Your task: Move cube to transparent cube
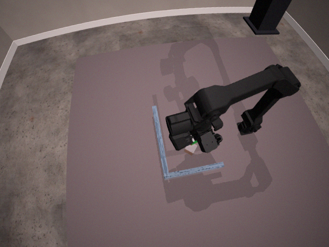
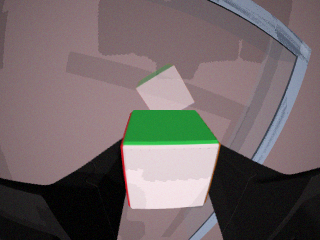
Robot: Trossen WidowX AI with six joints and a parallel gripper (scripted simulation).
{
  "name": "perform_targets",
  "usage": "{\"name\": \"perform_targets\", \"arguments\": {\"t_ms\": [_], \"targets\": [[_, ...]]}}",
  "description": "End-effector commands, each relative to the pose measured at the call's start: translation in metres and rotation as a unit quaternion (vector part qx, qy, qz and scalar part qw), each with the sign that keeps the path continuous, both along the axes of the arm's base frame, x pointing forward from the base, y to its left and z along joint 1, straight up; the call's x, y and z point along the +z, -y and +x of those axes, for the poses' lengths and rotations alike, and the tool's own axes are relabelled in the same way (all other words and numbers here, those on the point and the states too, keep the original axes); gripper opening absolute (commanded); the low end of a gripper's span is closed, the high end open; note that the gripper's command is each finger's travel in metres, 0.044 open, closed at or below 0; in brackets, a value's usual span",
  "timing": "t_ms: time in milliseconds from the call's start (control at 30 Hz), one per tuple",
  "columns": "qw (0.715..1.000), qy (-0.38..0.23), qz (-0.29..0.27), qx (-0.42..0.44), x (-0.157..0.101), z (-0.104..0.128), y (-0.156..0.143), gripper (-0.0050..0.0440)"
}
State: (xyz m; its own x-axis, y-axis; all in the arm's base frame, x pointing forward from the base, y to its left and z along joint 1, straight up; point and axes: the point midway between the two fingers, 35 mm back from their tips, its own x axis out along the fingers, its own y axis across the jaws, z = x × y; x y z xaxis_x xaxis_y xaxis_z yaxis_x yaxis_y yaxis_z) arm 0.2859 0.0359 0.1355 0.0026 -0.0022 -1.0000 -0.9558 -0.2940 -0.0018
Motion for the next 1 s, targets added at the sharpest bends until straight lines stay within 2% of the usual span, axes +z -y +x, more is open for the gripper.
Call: {"name": "perform_targets", "arguments": {"t_ms": [0, 200, 467, 967], "targets": [[0.999, 0.012, 0.002, 0.031, 0.005, 0.002, -0.003, 0.0000], [0.991, 0.012, 0.001, 0.135, 0.002, 0.003, -0.008, 0.0000], [0.966, 0.012, 0.000, 0.260, -0.002, 0.004, -0.015, 0.0000], [0.962, 0.012, -0.001, 0.273, -0.003, 0.004, -0.016, 0.0000]]}}
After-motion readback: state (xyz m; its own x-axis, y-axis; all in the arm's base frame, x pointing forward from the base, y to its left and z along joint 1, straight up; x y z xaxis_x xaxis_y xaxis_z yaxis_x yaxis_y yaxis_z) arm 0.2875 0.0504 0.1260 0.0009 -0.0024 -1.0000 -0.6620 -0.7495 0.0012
